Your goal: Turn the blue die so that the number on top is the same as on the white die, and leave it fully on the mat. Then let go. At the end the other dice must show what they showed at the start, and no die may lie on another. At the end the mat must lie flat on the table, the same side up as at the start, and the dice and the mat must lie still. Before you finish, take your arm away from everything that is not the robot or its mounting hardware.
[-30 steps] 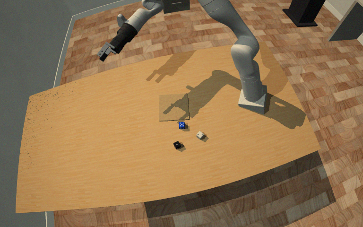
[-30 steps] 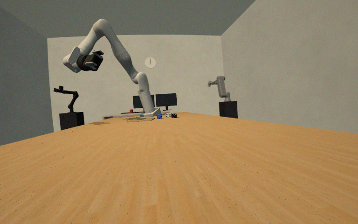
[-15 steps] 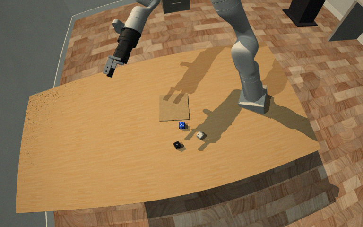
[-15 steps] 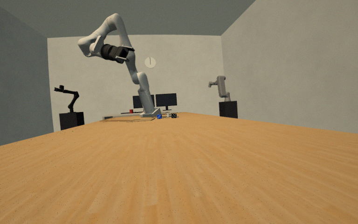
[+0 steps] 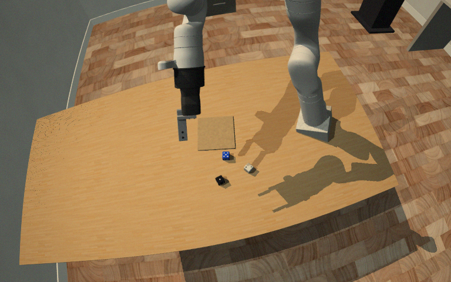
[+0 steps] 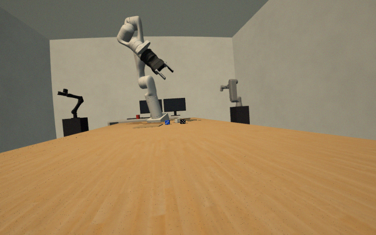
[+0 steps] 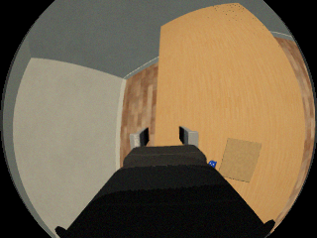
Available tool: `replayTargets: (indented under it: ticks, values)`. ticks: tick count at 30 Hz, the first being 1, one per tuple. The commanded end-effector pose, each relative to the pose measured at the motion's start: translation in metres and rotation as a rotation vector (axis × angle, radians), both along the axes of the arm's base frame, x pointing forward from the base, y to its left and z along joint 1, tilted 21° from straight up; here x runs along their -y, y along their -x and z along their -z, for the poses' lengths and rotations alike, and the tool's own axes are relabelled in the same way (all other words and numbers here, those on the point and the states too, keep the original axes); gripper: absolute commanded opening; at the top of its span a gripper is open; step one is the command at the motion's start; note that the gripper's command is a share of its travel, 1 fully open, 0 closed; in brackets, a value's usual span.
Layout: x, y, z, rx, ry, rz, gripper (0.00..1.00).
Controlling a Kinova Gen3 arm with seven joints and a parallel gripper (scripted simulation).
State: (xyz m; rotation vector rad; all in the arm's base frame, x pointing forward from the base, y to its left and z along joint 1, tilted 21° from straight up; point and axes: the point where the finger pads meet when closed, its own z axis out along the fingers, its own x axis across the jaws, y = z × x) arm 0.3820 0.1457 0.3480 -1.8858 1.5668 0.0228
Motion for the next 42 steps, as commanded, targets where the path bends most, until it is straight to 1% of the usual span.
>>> replayTargets:
  ticks: [1, 2, 3, 5, 8, 10, 11, 16, 20, 22, 25, 29, 42]
  values:
    - [-0.005, 0.025, 0.032, -0.071, 0.121, 0.101, 1.00]
    - [-0.004, 0.029, 0.039, -0.079, 0.150, 0.108, 1.00]
    - [-0.004, 0.031, 0.043, -0.083, 0.164, 0.112, 1.00]
    - [-0.004, 0.031, 0.043, -0.083, 0.164, 0.112, 1.00]
    - [0.001, 0.046, 0.073, -0.111, 0.288, 0.148, 1.00]
    - [0.007, 0.054, 0.089, -0.123, 0.361, 0.171, 1.00]
    - [0.007, 0.055, 0.089, -0.124, 0.363, 0.172, 1.00]
    - [0.025, 0.070, 0.120, -0.139, 0.518, 0.221, 1.00]
    - [0.037, 0.078, 0.134, -0.142, 0.600, 0.248, 1.00]
    - [0.037, 0.078, 0.134, -0.142, 0.600, 0.248, 1.00]
    - [0.043, 0.081, 0.140, -0.143, 0.638, 0.261, 1.00]
    - [0.046, 0.083, 0.143, -0.142, 0.661, 0.268, 1.00]
    - [0.047, 0.084, 0.144, -0.142, 0.664, 0.269, 1.00]
